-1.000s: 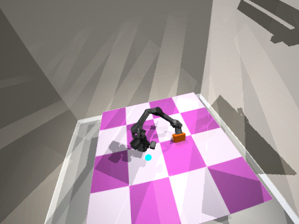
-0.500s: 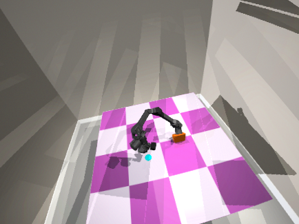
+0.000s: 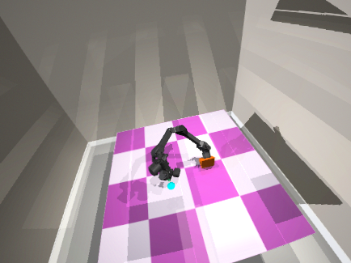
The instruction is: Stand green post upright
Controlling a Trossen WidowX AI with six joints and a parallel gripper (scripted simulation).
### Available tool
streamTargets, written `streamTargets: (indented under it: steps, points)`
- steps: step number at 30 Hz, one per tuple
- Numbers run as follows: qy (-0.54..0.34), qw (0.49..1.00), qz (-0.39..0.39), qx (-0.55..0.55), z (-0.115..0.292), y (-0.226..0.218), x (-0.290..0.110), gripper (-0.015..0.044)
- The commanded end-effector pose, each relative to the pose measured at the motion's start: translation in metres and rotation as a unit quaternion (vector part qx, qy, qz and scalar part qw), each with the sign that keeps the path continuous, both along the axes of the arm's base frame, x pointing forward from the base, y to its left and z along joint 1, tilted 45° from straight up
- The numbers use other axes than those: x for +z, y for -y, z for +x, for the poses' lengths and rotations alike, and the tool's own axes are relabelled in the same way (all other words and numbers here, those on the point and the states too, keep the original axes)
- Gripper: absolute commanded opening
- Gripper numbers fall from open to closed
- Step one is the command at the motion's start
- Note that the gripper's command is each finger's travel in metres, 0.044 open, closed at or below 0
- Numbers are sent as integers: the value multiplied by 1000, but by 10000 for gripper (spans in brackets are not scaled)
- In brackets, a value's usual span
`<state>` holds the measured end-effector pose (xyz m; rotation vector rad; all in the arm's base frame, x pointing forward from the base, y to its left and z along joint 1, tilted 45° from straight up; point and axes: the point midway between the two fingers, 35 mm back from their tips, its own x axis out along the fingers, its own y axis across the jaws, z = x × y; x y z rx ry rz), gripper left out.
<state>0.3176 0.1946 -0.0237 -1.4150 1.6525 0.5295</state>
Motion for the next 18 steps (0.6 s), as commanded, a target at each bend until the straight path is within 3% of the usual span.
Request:
streamTargets:
  steps: [1, 18]
  points:
    - [-1, 1000, 17, -3, 0, 0, 1, 23]
    - [-8, 997, 79, -13, 0, 3, -7, 23]
